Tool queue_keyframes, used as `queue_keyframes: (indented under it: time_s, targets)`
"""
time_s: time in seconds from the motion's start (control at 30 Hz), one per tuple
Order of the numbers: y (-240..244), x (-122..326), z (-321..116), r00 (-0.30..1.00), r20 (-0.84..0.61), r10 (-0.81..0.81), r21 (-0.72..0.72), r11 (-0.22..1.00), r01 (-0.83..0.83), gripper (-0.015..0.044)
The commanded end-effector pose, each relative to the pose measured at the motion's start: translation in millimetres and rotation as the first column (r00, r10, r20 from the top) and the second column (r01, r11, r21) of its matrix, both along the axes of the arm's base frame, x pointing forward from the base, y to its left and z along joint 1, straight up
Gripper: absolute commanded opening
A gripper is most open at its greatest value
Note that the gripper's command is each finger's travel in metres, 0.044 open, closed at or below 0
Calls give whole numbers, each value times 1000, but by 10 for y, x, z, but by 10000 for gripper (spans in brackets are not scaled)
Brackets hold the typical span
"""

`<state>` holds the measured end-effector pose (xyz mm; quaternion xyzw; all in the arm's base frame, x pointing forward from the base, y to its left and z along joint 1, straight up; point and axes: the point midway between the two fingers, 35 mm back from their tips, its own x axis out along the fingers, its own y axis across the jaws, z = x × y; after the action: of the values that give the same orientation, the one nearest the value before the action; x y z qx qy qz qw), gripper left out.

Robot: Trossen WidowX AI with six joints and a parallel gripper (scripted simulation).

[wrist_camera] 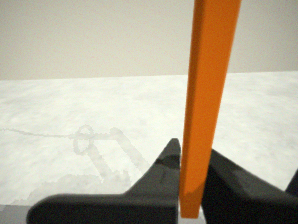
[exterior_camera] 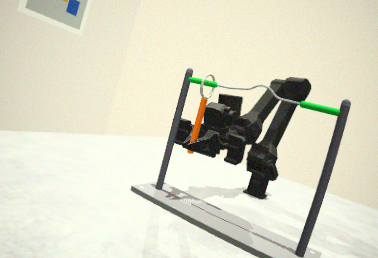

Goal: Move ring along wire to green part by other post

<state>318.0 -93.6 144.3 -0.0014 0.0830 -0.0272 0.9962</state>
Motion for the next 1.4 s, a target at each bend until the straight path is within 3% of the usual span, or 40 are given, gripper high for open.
queue_keyframes:
  time_s: [0.0,1.37]
  targets:
    - [-1,6,60,1000,9,2,-5,1000,-2,-150]
    - [196,20,62,1000,3,4,0,1000,-4,-150]
